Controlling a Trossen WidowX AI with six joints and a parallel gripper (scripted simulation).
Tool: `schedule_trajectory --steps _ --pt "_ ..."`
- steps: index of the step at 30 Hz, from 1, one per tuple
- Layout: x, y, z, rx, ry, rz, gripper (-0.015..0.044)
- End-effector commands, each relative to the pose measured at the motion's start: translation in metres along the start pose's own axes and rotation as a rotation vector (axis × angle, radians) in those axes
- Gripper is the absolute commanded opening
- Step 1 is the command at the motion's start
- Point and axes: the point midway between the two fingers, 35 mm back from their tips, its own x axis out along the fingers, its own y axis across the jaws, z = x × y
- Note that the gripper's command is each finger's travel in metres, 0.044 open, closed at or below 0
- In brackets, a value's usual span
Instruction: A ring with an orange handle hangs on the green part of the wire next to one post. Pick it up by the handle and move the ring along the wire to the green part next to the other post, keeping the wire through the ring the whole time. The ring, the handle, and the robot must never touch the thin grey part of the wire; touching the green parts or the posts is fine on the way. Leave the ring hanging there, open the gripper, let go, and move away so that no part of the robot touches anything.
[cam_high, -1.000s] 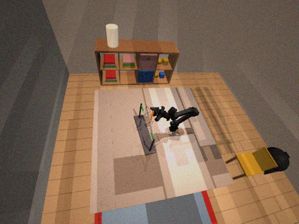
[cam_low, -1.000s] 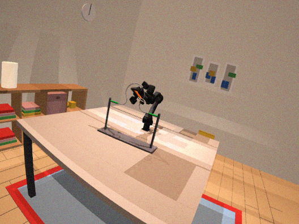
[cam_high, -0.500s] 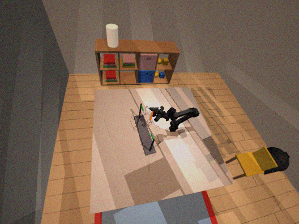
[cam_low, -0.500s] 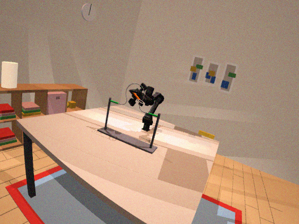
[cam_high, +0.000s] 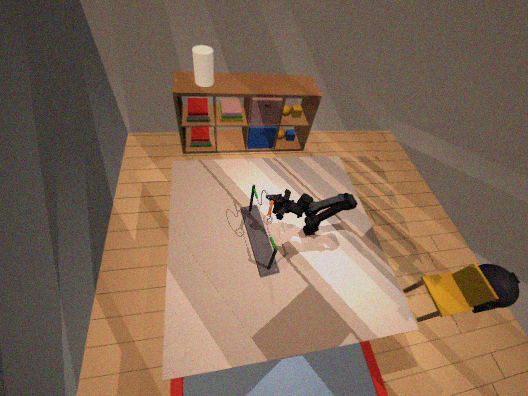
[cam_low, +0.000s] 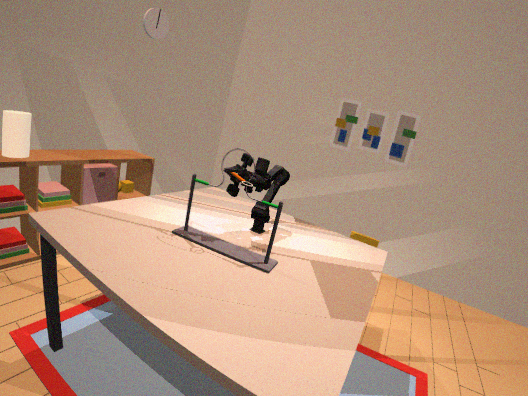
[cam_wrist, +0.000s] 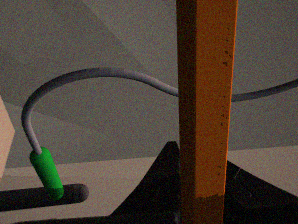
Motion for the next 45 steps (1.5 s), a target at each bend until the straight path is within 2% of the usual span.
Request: schedule_trajectory --steps 1,20,36,45 --pt "-0.002 0.015 0.0 0.062 0.013 0.049 -0.015" --pt "-0.017 0.069 0.012 0.384 0.054 0.257 -0.015" --pt "-0.041 0.112 0.041 0.713 0.096 0.468 -0.015" --pt "-0.047 0.132 0.063 0.901 0.041 0.53 -0.015"
